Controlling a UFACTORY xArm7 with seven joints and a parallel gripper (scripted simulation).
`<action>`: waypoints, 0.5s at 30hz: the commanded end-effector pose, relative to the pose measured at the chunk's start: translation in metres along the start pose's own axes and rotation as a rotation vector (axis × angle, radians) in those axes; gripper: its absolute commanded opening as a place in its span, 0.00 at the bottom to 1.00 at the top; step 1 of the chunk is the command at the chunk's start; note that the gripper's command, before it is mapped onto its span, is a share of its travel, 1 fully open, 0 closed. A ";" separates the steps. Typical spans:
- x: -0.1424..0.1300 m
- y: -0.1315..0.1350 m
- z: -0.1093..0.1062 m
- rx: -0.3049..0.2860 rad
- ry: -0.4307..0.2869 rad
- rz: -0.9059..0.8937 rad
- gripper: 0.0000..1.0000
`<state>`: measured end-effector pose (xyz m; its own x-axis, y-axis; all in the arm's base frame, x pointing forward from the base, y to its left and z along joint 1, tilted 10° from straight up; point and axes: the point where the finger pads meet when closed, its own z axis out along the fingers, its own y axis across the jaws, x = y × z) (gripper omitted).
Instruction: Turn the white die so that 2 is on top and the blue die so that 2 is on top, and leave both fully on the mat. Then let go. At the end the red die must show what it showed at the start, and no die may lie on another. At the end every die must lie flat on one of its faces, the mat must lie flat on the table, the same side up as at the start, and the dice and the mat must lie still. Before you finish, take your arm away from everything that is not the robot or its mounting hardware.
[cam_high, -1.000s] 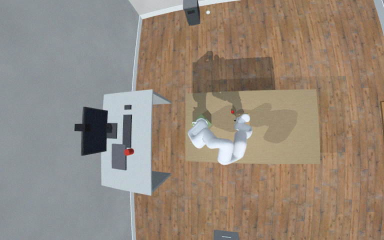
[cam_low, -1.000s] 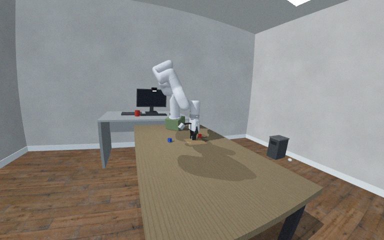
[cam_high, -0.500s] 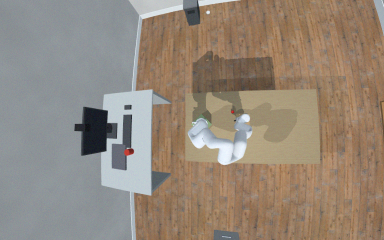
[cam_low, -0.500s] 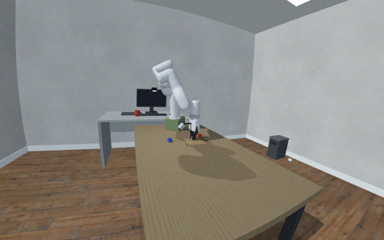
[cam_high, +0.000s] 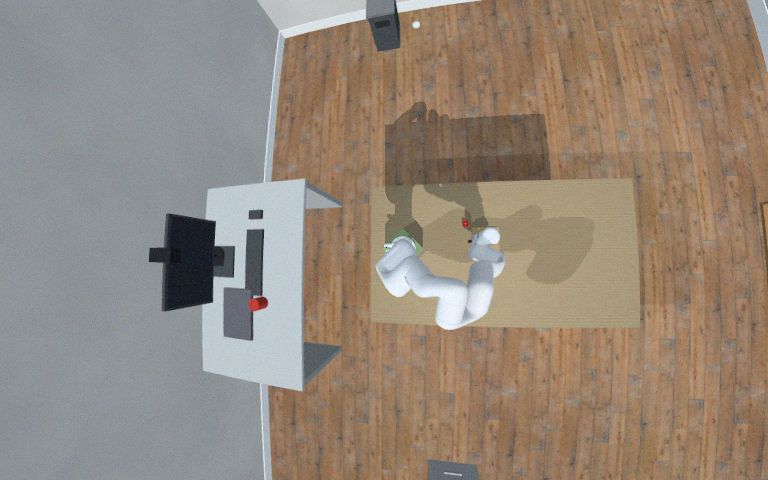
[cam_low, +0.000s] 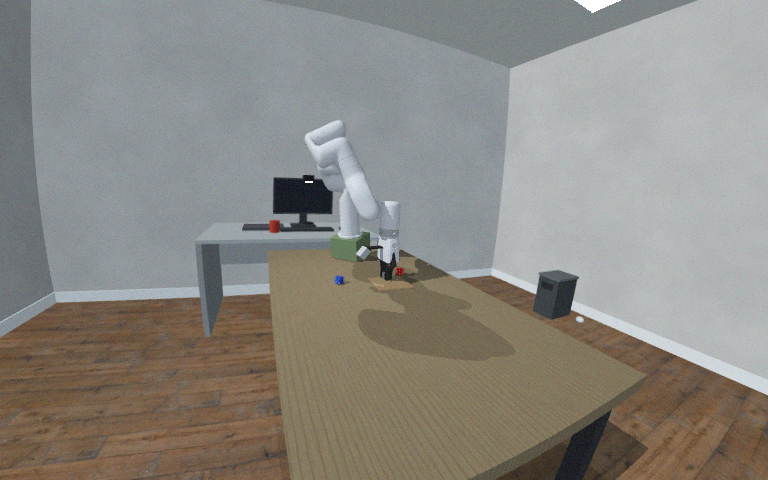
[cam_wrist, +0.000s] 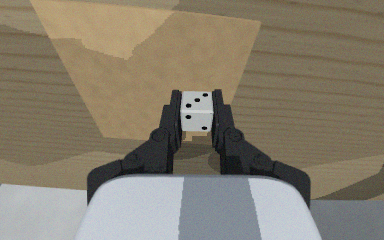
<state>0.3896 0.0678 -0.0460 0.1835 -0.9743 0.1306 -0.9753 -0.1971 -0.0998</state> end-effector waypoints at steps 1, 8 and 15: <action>0.000 -0.001 0.000 0.003 0.000 -0.001 0.21; 0.000 -0.001 0.002 0.003 0.000 -0.001 0.21; 0.000 -0.001 0.002 0.003 0.000 -0.001 0.21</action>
<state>0.3900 0.0675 -0.0490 0.1835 -0.9743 0.1305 -0.9753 -0.1971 -0.0998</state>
